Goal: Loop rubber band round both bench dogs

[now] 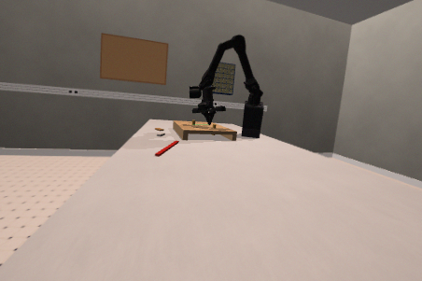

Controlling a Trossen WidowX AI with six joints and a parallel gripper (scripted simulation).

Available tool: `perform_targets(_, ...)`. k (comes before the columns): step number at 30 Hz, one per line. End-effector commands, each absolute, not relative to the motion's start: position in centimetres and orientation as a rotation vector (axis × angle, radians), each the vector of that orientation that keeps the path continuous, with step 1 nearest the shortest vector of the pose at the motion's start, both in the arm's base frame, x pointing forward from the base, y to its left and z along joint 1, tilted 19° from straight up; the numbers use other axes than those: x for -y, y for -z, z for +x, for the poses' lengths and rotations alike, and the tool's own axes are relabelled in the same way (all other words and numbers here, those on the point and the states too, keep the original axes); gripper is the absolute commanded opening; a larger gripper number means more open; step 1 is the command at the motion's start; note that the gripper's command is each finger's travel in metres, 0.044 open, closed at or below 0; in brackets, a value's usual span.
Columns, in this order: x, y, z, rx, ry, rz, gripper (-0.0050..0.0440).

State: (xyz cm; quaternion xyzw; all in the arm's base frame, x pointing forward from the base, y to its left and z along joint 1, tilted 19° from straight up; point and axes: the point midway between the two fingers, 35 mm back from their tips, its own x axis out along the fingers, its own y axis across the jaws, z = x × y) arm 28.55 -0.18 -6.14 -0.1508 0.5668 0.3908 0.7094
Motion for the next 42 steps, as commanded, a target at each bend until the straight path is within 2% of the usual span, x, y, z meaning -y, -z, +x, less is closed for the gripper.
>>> perform_targets(1,0.5,5.5,28.9,-1.268,-0.931,-0.297,-0.0050)
perform_targets(42,-0.9,4.0,27.0,-1.277,-1.015,-0.225,-0.0050)
